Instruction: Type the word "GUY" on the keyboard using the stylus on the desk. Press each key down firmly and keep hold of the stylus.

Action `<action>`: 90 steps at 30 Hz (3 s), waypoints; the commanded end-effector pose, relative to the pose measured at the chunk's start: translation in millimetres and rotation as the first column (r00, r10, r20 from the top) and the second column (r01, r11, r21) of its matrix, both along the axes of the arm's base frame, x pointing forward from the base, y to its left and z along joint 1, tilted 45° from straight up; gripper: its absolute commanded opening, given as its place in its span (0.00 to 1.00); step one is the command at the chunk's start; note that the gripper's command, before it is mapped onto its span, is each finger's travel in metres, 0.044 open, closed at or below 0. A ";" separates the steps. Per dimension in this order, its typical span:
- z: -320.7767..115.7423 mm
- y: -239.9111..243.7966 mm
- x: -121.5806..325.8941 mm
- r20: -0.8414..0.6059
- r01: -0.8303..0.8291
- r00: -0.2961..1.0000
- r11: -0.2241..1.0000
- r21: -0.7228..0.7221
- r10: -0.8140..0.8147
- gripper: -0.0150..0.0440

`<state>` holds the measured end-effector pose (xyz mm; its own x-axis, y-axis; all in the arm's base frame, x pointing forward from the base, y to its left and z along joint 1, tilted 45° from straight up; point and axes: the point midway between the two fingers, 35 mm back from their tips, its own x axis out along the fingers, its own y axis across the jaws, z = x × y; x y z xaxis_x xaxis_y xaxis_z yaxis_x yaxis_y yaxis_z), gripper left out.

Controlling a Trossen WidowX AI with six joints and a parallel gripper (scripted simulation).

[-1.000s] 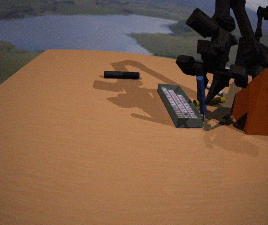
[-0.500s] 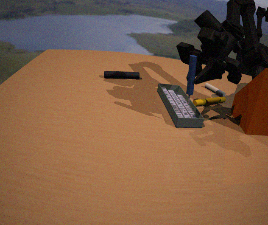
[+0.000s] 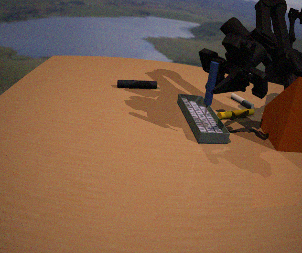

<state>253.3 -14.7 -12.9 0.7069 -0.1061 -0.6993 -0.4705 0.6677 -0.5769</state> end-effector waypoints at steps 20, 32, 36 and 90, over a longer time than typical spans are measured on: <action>-17.9 -14.1 -9.6 -0.016 -0.005 1.000 1.000 -0.002 0.005 0.25; -19.4 -13.6 -9.8 -0.017 -0.005 1.000 1.000 -0.002 0.005 0.39; -19.7 -13.5 -9.8 -0.017 -0.005 1.000 1.000 -0.002 0.005 0.39; -30.2 -24.6 -12.8 -0.018 -0.005 1.000 1.000 -0.003 0.005 0.39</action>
